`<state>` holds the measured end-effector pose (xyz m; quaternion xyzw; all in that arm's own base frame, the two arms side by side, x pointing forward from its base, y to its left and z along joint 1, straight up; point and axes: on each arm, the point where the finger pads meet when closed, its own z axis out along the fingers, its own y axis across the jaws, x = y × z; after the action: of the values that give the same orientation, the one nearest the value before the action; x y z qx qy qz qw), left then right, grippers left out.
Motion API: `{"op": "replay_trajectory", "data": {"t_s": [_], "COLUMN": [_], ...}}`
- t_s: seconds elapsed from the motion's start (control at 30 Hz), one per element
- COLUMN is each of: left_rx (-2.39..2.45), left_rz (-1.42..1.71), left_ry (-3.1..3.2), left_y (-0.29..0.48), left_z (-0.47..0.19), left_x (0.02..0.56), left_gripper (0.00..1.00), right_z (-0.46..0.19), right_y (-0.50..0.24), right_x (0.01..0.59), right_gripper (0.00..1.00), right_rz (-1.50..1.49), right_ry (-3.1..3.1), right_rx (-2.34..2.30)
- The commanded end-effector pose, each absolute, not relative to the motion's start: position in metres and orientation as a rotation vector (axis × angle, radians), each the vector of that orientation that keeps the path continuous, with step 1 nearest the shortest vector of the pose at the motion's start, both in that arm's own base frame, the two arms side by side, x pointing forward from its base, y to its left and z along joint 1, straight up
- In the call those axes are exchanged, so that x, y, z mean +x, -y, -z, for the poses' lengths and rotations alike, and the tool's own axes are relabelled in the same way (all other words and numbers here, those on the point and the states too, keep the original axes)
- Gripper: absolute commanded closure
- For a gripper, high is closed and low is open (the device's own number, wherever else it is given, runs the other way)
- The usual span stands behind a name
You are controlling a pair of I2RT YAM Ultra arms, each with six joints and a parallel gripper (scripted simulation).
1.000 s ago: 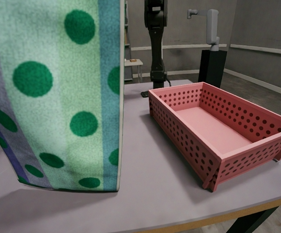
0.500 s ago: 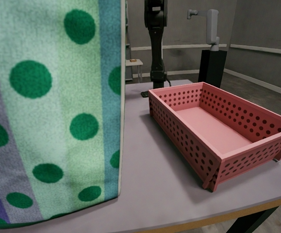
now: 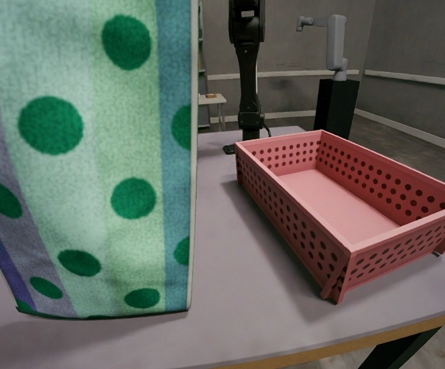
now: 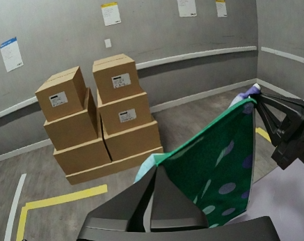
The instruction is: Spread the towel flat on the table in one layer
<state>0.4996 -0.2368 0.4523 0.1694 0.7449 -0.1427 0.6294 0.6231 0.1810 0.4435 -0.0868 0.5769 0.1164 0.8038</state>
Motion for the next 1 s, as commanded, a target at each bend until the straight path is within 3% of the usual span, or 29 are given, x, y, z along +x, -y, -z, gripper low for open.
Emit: {"op": "replay_trajectory", "data": {"t_s": [0.0,0.2,0.33,0.37,0.57,0.63,0.97], "left_rx": [0.385,0.444,0.403,0.458,0.463,0.443,0.483], "left_rz": [0.342,0.400,0.393,0.422,0.434,0.437,0.440], "left_ry": [-1.670,-1.646,-1.574,-1.617,-1.600,-1.552,-1.623], "left_y": [0.244,0.290,0.271,0.306,0.313,0.303,0.308], "left_z": [-0.458,-0.439,-0.479,-0.439,-0.441,-0.469,-0.461], "left_x": [0.490,0.492,0.484,0.488,0.486,0.477,0.463], "left_gripper": [1.00,1.00,1.00,1.00,1.00,1.00,1.00], "right_z": [-0.458,-0.455,-0.470,-0.454,-0.463,-0.465,-0.463], "right_y": [-0.162,-0.117,-0.117,-0.097,-0.088,-0.088,-0.084], "right_x": [0.617,0.610,0.606,0.606,0.603,0.601,0.590], "right_gripper": [1.00,1.00,1.00,1.00,1.00,1.00,1.00], "right_rz": [-0.223,-0.159,-0.160,-0.130,-0.118,-0.118,-0.110], "right_ry": [-1.219,-1.339,-1.308,-1.382,-1.384,-1.387,-1.508], "right_rx": [-0.150,-0.121,-0.118,-0.103,-0.094,-0.094,-0.102]}}
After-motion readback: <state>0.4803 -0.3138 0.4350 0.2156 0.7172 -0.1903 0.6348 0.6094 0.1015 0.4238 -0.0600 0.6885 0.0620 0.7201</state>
